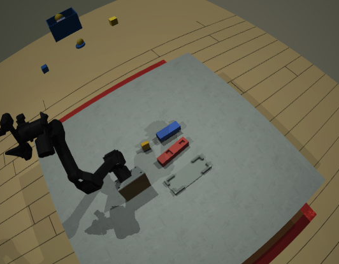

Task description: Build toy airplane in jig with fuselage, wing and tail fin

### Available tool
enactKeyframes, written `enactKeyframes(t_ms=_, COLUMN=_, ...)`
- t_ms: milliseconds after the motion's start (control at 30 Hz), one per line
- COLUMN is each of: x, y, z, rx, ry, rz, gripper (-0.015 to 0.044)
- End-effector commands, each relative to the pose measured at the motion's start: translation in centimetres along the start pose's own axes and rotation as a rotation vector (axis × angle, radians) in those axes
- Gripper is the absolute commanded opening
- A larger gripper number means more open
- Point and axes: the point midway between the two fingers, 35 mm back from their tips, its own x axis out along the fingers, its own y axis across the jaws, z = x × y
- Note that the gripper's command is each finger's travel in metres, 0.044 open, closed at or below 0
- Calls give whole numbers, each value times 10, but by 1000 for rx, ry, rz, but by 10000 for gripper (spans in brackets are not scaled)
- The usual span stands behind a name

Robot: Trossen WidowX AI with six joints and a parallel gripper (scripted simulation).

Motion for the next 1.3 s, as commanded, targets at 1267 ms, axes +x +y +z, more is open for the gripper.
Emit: enactKeyframes(t_ms=1267, x=-205, y=-36, z=458, rx=1521, ry=-854, rz=1040, gripper=440)
